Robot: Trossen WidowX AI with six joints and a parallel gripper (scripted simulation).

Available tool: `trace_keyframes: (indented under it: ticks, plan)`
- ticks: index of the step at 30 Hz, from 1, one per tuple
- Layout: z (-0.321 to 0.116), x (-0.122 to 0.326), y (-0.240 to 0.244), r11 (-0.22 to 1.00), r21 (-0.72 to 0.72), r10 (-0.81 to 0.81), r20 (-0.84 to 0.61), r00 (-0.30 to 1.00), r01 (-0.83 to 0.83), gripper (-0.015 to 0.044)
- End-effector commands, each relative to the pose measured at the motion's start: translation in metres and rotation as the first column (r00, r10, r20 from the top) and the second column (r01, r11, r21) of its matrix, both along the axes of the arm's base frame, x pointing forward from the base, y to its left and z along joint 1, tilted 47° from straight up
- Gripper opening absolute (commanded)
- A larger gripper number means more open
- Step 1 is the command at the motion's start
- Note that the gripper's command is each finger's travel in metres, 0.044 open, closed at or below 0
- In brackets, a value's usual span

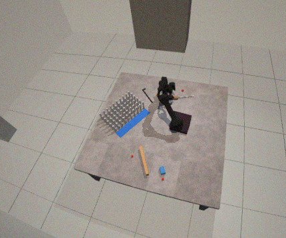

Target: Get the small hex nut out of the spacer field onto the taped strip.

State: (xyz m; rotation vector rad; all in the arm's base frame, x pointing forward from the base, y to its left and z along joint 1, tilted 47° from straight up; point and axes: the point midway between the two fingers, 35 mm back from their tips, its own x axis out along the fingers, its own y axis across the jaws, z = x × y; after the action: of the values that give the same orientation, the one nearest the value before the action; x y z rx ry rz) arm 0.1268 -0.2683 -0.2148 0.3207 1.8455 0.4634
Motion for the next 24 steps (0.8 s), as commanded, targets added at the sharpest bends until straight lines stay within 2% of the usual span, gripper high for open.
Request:
trace_keyframes:
  ticks: [1, 9, 15, 24]
  plan:
    - [0.0028, 0.0024, -0.005, 0.948, 0.067, 0.304, 0.095, 0.948, -0.311, 0.044]
    - [0.0028, 0.0024, -0.005, 0.948, 0.067, 0.304, 0.095, 0.948, -0.311, 0.044]
    - [0.0028, 0.0024, -0.005, 0.948, 0.067, 0.304, 0.095, 0.948, -0.311, 0.0282]
    - [0.0027, 0.0025, -0.0049, 0.948, 0.067, 0.304, 0.095, 0.948, -0.311, 0.028]
